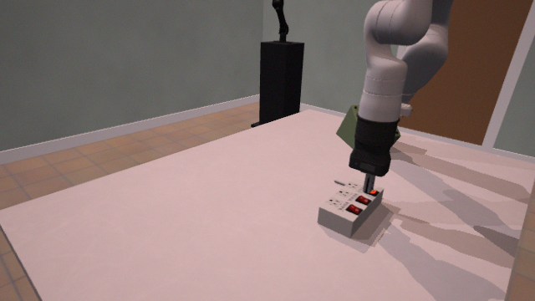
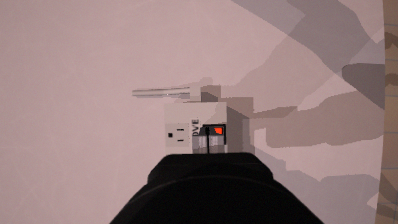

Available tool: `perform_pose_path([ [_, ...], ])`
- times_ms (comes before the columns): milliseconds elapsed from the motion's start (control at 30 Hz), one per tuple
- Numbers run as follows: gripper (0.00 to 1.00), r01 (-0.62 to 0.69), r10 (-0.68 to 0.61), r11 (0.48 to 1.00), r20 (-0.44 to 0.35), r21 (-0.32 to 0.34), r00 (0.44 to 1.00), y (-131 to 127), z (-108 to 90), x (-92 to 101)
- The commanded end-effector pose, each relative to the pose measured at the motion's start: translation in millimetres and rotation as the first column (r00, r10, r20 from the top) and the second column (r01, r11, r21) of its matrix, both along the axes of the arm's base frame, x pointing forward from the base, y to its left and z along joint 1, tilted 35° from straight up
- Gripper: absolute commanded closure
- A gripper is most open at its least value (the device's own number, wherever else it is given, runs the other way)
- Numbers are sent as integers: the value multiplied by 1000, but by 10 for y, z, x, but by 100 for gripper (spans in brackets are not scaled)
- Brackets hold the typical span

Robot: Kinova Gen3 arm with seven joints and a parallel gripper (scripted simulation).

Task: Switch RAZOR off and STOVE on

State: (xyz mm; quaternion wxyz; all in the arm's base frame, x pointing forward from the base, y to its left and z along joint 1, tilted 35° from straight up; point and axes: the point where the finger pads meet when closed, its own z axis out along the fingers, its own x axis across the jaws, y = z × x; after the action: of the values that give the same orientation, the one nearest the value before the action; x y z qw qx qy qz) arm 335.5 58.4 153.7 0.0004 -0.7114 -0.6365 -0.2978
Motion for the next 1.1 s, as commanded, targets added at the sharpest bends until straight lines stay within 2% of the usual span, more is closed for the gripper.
perform_pose_path([
  [0, 100, 6, -6, 1000, -4, 7, 1000, 18, -15, -13],
  [533, 100, 1, -1, 1000, -3, 8, 1000, -67, 217, -111],
  [1067, 100, 0, 0, 1000, -4, 9, 1000, -122, 338, -184],
])
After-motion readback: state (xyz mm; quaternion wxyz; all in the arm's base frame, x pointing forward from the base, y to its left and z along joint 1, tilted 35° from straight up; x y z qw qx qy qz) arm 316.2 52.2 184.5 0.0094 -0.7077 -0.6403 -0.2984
